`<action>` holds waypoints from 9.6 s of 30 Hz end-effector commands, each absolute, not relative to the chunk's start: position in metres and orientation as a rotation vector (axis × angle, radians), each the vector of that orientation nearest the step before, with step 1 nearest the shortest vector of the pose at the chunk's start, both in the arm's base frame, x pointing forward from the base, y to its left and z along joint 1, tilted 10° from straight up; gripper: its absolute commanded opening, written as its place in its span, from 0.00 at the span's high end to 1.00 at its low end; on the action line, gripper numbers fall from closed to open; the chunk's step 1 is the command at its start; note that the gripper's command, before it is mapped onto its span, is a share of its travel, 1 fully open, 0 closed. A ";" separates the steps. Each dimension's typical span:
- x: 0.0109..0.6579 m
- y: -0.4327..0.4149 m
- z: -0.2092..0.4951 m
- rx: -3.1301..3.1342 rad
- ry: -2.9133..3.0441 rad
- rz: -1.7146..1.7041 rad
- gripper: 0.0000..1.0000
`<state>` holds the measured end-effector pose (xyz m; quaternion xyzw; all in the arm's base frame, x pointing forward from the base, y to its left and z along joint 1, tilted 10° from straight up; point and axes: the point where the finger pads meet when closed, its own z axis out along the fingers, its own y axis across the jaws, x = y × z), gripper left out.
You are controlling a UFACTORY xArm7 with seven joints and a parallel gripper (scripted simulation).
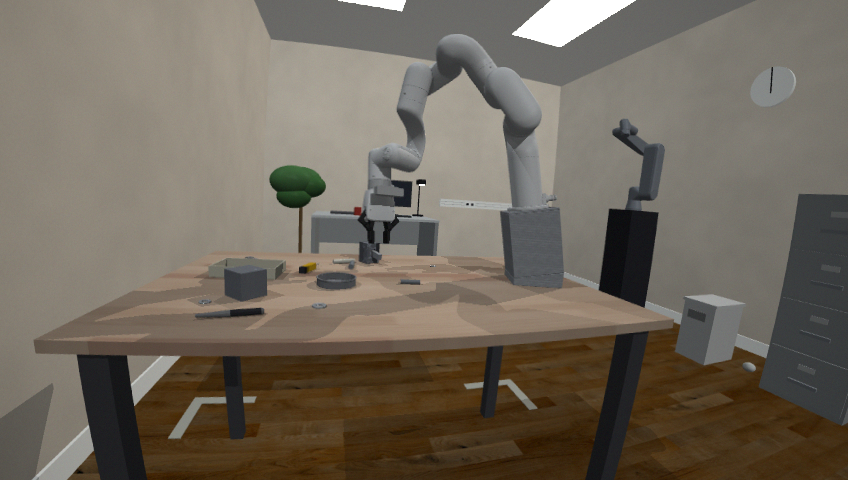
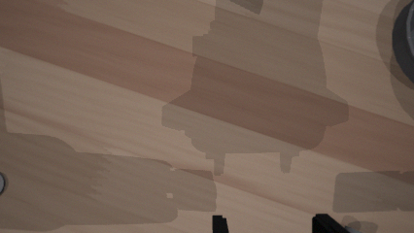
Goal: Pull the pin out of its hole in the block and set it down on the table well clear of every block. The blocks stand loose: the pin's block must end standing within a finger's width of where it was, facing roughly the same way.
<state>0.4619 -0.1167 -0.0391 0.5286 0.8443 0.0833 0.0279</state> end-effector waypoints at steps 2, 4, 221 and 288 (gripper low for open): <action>0.463 -0.117 -0.038 1.629 2.603 0.258 0.48; 0.463 -0.117 -0.038 1.629 2.602 0.258 0.48; 0.475 -0.183 -0.093 1.382 2.627 0.073 1.00; 0.467 -0.170 -0.098 1.382 2.626 0.073 1.00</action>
